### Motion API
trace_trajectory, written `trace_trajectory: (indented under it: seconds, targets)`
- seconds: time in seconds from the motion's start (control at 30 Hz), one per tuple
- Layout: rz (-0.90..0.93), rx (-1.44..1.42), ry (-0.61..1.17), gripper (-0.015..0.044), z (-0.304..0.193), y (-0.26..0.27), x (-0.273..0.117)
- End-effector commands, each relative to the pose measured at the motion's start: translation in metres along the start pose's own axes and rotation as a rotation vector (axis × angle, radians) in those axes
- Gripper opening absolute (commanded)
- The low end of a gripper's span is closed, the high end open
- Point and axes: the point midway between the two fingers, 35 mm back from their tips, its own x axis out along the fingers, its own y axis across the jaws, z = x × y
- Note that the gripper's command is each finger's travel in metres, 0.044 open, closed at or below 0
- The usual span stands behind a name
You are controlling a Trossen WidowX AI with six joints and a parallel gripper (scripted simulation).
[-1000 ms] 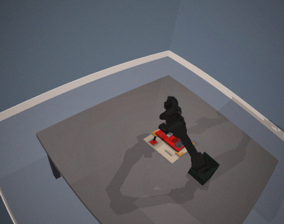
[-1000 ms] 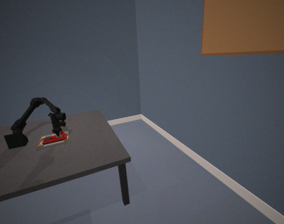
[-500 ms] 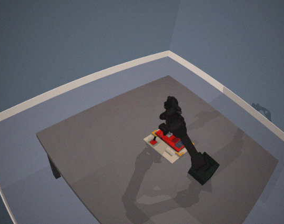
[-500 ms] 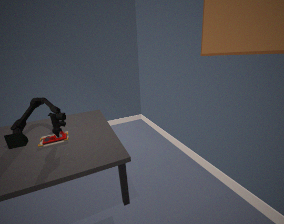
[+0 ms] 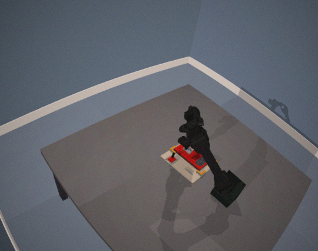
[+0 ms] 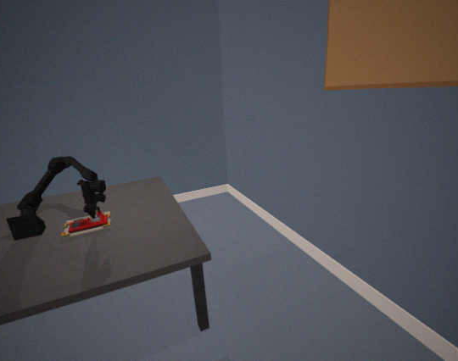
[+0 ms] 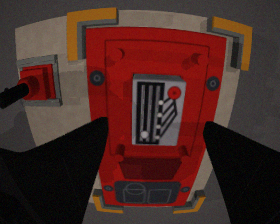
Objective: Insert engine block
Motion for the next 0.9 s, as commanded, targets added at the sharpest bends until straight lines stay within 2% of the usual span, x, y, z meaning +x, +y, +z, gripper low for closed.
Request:
trace_trajectory:
  seconds: [0.0,0.3,0.87]
  targets:
    - [-0.005,-0.006,-0.002,0.023,0.0014,-0.0003,-0.0016]
    - [-0.005,-0.006,-0.002,0.0,0.0014,-0.0003,-0.0016]
    - [-0.005,-0.006,-0.002,0.0,0.0014,-0.0003,-0.0016]
